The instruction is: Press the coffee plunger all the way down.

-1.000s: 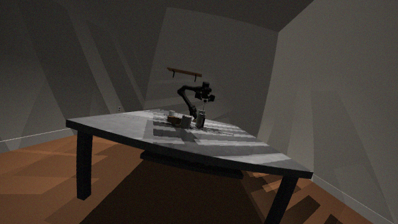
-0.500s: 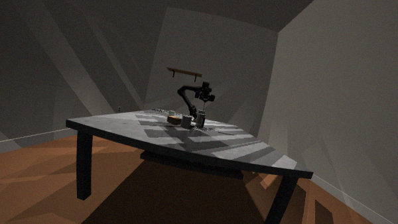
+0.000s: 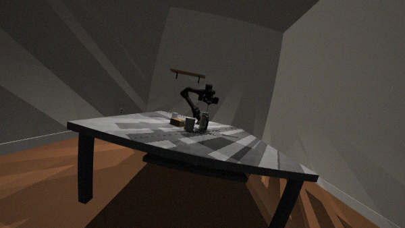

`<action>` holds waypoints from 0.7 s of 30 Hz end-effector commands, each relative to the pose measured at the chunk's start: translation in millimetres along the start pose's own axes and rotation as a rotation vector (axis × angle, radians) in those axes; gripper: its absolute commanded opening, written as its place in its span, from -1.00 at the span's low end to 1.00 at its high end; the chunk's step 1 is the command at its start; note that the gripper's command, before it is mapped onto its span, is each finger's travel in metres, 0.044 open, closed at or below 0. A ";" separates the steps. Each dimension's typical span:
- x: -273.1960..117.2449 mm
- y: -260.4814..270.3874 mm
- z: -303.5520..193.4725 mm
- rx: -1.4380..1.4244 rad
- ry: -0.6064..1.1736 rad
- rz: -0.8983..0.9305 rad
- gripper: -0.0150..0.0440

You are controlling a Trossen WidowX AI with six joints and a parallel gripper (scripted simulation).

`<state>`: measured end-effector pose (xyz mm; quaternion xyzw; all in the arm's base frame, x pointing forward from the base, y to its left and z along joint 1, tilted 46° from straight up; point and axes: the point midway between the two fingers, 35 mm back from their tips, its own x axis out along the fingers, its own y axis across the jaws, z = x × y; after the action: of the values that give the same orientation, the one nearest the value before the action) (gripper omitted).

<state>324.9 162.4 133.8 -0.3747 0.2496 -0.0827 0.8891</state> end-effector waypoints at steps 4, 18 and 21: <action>12.3 1.8 -19.1 -0.005 0.024 0.007 -0.11; 25.6 3.1 -38.0 -0.005 0.025 0.008 -0.11; 28.3 3.2 -42.1 -0.005 0.025 0.008 -0.11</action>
<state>330.2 144.8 114.5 -0.3657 0.2416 -0.0793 0.8953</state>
